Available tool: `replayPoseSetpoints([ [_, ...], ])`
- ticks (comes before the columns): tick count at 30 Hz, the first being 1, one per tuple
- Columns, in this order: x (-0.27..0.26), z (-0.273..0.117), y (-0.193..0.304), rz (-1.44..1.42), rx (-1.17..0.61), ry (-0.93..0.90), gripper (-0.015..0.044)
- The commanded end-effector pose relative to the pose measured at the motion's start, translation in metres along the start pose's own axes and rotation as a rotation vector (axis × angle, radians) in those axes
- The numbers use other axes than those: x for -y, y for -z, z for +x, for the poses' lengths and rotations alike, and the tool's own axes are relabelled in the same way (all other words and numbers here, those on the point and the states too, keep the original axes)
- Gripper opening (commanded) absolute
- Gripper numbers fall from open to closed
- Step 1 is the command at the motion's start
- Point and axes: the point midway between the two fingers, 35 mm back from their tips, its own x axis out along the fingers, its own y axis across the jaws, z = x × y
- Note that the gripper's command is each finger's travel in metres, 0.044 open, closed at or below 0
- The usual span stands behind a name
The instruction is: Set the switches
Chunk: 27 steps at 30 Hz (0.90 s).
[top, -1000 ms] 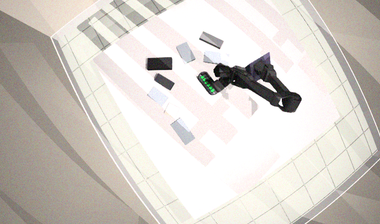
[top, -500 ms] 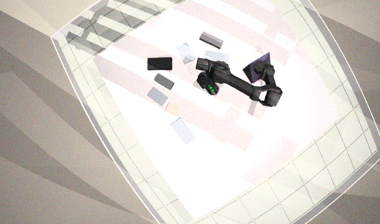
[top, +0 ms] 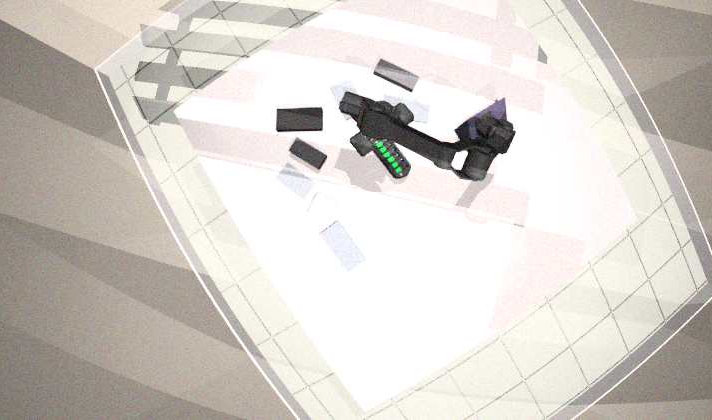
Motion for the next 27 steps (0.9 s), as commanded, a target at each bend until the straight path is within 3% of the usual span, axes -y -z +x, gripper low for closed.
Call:
replayPoseSetpoints([
  [1, -0.002, 0.003, -0.003, -0.007, -0.001, 0.004, 0.044],
  [27, -0.003, 0.044, -0.011, -0.007, -0.001, 0.004, 0.044],
])
